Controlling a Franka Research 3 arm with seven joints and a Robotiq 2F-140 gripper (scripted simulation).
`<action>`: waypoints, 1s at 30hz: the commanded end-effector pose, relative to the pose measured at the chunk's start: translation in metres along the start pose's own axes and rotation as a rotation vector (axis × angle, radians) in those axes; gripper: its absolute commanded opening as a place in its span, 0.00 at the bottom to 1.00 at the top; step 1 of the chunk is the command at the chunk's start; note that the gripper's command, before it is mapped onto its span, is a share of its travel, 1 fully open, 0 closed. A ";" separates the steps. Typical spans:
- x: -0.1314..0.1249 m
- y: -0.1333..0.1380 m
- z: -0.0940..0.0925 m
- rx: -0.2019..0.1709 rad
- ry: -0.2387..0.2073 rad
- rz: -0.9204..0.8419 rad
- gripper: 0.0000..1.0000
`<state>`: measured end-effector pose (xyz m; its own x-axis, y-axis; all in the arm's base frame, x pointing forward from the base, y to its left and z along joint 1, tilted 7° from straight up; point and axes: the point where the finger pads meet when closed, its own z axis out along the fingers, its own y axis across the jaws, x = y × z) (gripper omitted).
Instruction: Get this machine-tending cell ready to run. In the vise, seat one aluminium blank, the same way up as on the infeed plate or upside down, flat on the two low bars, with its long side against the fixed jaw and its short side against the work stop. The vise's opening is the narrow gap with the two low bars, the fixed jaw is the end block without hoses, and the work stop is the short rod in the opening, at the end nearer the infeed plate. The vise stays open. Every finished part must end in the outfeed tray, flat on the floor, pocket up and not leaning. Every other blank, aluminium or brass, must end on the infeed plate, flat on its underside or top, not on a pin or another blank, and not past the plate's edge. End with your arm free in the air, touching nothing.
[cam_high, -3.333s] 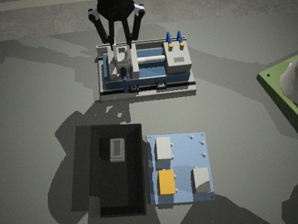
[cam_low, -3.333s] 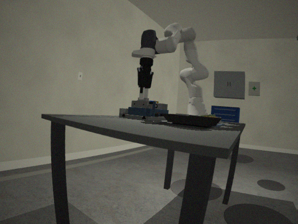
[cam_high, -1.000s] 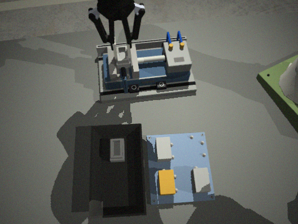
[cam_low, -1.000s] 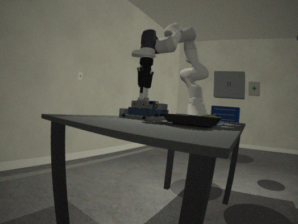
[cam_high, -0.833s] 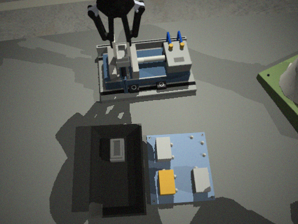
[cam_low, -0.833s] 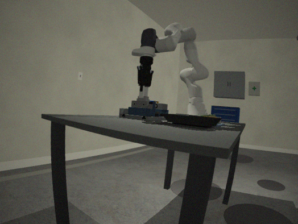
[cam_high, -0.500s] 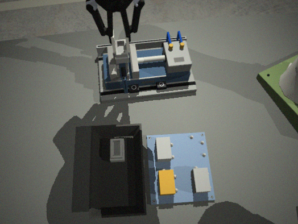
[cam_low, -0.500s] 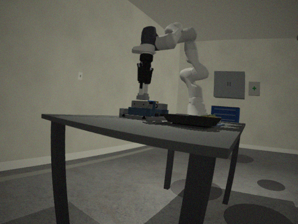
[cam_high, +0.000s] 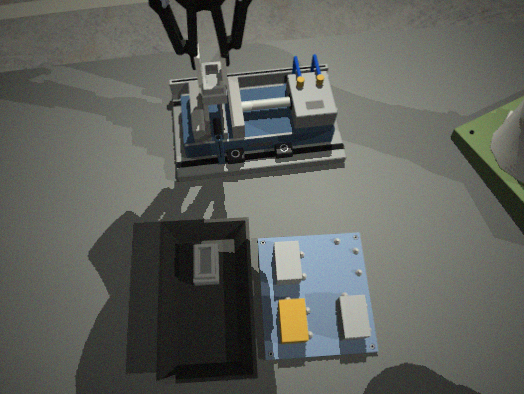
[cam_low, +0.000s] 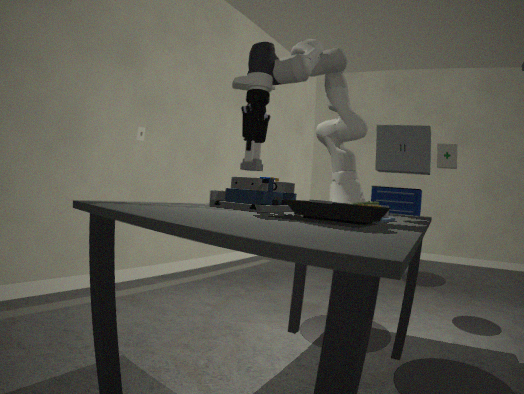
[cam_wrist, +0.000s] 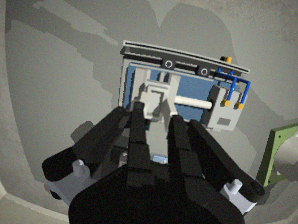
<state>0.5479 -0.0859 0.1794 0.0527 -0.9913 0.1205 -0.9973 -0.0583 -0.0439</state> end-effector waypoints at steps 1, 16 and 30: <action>-0.002 0.000 -0.003 -0.002 -0.003 -0.008 0.00; -0.095 -0.037 -0.004 -0.005 0.010 0.008 0.00; -0.268 -0.059 -0.004 -0.002 0.008 0.043 0.00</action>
<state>0.5945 0.1549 0.1575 0.1604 -0.9811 0.1078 -0.9852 -0.1659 -0.0436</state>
